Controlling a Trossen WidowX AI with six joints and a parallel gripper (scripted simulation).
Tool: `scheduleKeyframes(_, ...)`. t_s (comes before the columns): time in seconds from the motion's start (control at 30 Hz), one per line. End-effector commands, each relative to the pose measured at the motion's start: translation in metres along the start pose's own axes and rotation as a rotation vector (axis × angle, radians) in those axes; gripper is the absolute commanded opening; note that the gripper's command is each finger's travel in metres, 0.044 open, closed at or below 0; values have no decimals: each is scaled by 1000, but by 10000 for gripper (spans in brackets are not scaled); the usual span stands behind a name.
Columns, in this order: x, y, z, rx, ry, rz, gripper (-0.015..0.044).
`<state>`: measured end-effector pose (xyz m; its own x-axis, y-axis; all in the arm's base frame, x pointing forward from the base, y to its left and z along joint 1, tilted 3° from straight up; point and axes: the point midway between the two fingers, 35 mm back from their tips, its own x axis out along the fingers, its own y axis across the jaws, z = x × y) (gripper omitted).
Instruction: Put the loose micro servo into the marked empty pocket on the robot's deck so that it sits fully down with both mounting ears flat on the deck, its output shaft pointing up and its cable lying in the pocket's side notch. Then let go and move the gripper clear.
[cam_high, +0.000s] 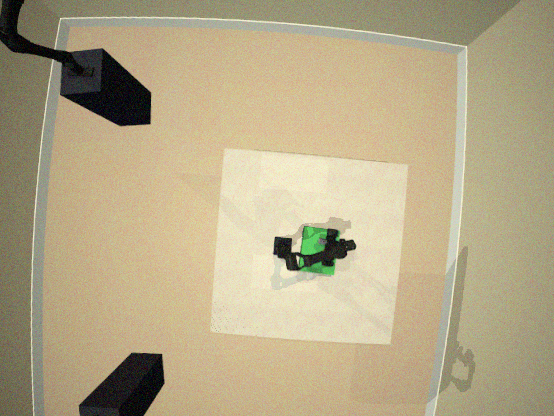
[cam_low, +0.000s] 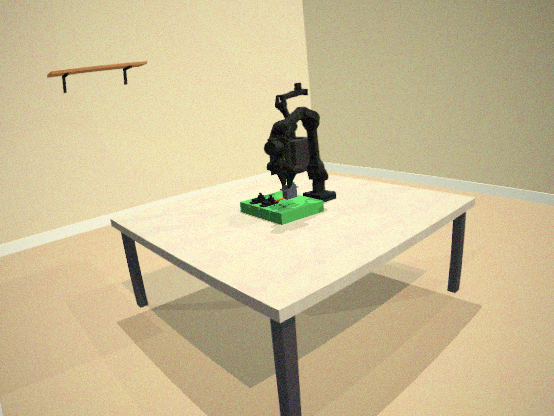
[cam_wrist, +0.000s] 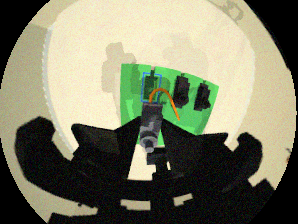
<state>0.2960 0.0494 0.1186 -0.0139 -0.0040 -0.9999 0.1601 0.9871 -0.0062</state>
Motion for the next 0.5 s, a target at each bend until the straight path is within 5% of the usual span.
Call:
scheduleKeyframes(0.0,0,0,16,-4,0,0,0)
scheduleKeyframes(0.47,0,0,59,-4,-3,0,0)
